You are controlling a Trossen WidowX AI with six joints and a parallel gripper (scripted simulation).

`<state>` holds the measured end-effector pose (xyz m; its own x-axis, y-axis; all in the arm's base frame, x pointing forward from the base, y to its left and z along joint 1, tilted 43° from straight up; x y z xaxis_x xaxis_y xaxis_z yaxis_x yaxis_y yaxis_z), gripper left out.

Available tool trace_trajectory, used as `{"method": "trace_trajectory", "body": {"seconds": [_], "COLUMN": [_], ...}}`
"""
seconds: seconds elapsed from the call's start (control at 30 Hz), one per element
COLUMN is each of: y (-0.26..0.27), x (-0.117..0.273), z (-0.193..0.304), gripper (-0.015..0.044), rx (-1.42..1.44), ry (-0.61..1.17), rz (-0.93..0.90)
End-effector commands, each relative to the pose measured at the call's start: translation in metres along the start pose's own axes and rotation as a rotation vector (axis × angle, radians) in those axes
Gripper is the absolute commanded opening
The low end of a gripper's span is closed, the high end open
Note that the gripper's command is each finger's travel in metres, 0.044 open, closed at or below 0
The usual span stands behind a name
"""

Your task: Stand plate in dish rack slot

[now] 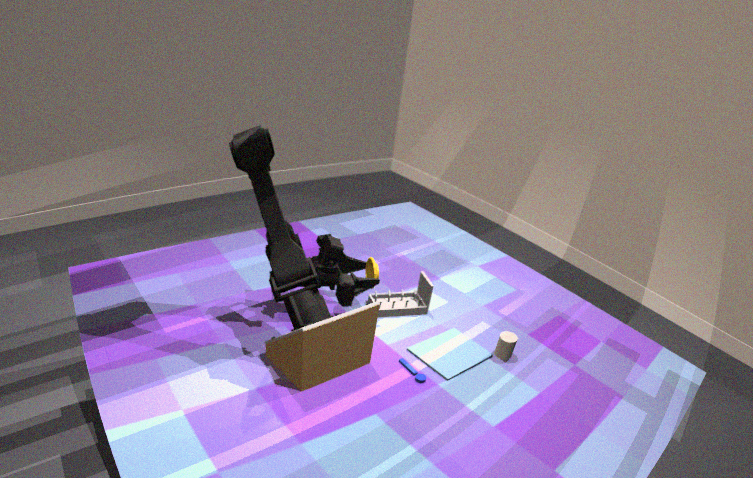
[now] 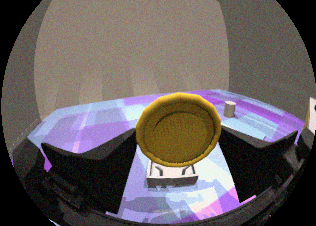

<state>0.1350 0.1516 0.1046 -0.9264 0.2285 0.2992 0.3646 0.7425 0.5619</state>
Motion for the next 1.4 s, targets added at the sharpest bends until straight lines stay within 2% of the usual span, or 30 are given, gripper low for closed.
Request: {"method": "trace_trajectory", "body": {"seconds": [0.0, 0.6, 1.27, 1.37], "y": [0.0, 0.003, 0.003, 0.004], "x": [0.0, -0.02, -0.045, -0.044], "z": [0.0, 0.03, 0.031, 0.045], "gripper": [0.0, 0.0, 0.0, 0.0], "rx": [-0.007, -0.009, -0.02, -0.024], "ry": [-0.007, -0.004, -0.007, -0.006], "rz": [-0.004, -0.003, -0.005, -0.006]}}
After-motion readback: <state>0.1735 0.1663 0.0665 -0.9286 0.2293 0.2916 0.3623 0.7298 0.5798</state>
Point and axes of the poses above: the point midway between the two fingers, 35 mm back from their tips, its own x axis back along the fingers, its own y axis across the jaws, z = x × y, the point moved 9 cm from there along x, back along the fingers, and after that the axes turned 4 degrees about x, right-handed, at the moved point
